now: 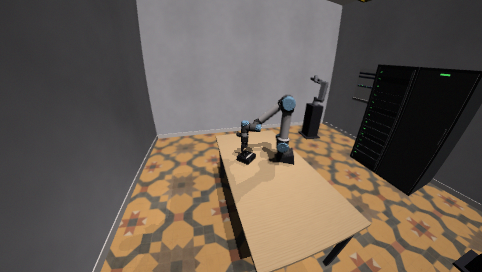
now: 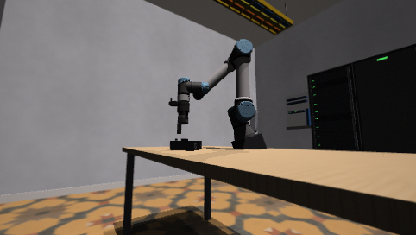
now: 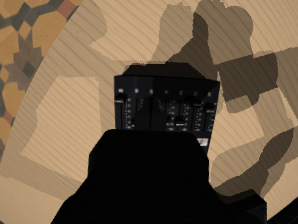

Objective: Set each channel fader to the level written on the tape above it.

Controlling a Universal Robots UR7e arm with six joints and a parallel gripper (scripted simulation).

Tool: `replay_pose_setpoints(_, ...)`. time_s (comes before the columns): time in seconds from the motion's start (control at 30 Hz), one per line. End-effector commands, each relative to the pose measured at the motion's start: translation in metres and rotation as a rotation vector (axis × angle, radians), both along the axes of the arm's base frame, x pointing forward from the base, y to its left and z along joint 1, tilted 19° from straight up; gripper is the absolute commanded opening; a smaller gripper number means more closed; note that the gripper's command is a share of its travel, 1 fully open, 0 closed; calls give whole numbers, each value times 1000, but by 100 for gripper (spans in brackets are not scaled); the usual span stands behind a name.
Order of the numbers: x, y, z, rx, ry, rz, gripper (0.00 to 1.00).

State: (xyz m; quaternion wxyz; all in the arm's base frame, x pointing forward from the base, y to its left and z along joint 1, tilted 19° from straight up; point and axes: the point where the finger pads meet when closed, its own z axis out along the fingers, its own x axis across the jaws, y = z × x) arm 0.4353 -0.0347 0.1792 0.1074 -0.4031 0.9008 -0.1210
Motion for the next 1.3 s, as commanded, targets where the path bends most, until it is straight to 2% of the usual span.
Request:
replay_pose_setpoints(0.0, 0, 0, 0, 0, -1, 0, 0)
replay_pose_setpoints(1.27, 6, -3, -17, 0, -1, 0, 0)
